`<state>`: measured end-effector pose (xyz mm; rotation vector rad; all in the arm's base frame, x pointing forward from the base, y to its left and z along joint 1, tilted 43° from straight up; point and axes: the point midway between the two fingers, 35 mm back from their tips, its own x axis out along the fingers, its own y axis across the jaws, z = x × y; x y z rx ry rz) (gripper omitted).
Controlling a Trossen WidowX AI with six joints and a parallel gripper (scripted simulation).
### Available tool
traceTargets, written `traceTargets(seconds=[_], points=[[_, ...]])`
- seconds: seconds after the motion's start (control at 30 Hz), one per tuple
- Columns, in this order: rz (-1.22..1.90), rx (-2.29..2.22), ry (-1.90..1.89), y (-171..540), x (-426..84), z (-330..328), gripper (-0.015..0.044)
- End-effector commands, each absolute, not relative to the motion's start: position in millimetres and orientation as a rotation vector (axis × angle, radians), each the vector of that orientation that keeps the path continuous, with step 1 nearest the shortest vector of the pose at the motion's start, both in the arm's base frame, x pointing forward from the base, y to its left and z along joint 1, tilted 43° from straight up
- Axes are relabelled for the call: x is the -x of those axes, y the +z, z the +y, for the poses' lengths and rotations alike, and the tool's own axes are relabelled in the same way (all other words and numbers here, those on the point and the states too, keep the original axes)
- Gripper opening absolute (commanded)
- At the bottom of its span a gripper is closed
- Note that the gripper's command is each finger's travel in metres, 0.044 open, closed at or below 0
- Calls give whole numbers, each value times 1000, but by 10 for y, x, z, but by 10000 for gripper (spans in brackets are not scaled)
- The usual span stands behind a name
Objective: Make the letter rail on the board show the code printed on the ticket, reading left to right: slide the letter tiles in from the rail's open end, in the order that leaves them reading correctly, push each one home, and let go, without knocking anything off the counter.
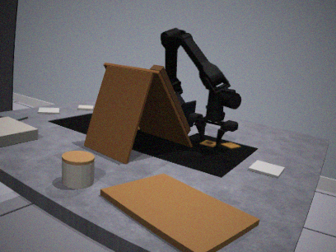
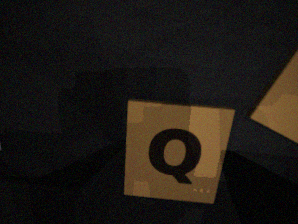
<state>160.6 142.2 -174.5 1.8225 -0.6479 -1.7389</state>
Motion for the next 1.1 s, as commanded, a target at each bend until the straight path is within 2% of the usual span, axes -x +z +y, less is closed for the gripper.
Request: traceTargets(seconds=[0.0, 0.1, 0.4, 1.07], points=[[-645, -1821, -1735, -1747, -1610, 1417, 253], [-645, -1821, -1735, -1749, -1610, 1419, 233], [-645, -1821, -1735, -1695, -1597, 1452, 0], [-645, -1821, -1735, -1598, -1593, 1498, 0]])
